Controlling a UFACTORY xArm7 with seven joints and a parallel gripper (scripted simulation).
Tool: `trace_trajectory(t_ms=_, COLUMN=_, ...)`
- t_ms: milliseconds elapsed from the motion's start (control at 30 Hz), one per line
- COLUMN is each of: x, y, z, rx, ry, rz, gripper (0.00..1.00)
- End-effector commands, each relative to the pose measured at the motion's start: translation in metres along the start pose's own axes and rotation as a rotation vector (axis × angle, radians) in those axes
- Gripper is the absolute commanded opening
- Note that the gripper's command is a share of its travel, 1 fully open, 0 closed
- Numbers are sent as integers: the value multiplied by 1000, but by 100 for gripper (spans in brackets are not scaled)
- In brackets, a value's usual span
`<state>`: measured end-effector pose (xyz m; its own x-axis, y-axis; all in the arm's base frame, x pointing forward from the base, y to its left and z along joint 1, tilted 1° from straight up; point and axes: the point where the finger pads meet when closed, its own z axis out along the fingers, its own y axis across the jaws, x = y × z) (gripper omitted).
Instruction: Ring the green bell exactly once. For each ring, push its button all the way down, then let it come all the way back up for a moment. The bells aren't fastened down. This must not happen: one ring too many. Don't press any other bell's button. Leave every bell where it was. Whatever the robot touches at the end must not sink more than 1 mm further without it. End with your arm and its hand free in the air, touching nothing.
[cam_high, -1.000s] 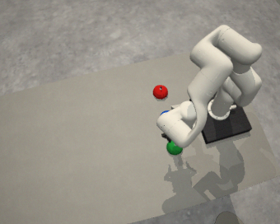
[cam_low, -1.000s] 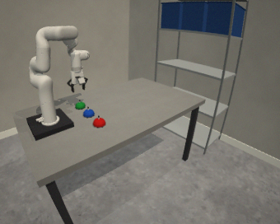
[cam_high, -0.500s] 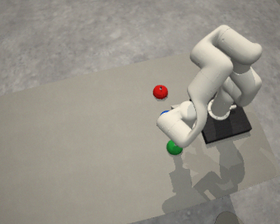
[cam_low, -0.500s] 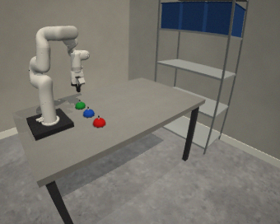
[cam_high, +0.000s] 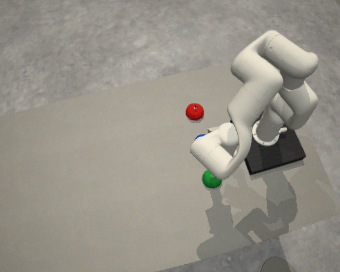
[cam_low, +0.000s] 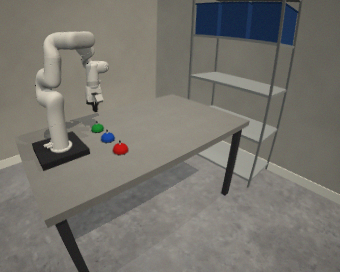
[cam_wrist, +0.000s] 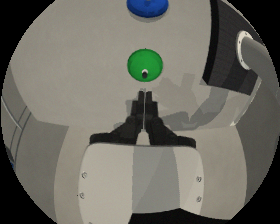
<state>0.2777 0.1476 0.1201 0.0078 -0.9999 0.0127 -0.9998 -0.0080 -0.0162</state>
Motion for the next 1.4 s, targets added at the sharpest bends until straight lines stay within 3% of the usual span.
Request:
trace_trajectory(t_ms=0, x=0, y=-1, z=-1, rx=3, ry=-1, rz=0, gripper=0)
trace_trajectory(t_ms=767, x=0, y=-1, z=1, rx=3, ry=-1, rz=0, gripper=0)
trace_trajectory(t_ms=1367, x=-1, y=-1, z=22, rx=3, ry=-1, rz=0, gripper=0)
